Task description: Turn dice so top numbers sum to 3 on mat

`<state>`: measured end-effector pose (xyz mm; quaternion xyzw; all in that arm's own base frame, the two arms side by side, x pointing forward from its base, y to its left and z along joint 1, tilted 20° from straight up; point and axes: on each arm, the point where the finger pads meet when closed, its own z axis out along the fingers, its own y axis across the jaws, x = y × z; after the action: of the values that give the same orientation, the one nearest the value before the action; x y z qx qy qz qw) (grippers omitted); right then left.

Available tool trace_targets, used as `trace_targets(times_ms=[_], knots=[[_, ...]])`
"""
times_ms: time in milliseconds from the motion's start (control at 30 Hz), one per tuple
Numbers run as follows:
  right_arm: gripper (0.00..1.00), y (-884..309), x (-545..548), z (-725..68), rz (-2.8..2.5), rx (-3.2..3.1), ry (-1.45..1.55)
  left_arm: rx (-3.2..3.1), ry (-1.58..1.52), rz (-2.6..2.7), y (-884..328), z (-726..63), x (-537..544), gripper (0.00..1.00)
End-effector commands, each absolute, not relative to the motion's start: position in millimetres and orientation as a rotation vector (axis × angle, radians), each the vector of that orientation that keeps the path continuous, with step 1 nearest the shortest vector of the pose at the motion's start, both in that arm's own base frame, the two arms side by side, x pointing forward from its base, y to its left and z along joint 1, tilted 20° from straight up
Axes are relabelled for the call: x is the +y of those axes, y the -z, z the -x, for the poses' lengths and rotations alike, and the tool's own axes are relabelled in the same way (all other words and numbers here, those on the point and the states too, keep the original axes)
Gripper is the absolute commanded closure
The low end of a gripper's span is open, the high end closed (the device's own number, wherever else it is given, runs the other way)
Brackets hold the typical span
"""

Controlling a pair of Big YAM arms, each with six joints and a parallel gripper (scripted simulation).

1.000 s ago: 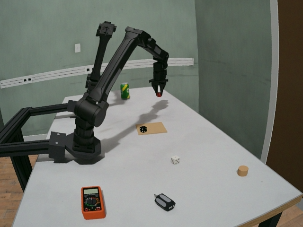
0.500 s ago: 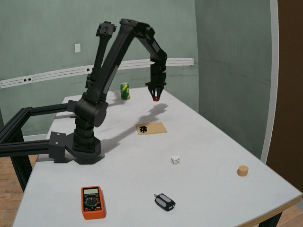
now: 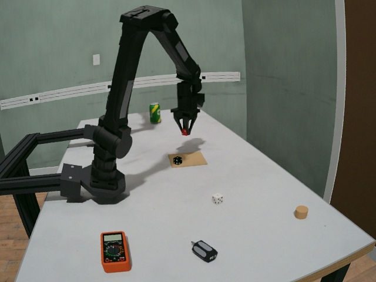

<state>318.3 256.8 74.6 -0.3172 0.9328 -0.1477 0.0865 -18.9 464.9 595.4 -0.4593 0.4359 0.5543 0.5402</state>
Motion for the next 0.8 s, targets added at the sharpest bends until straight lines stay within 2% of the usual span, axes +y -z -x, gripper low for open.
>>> trace_targets(times_ms=[0,767], knots=[[0.80,-65.1,256.5,-325.9,0.881,2.790,0.422,1.035,-1.343,1.094,-598.7,25.0,458.5,0.00],[0.80,-53.1,253.4,-329.1,0.912,2.783,0.425,1.035,-1.343,1.094,-598.7,25.0,458.5,0.00]])
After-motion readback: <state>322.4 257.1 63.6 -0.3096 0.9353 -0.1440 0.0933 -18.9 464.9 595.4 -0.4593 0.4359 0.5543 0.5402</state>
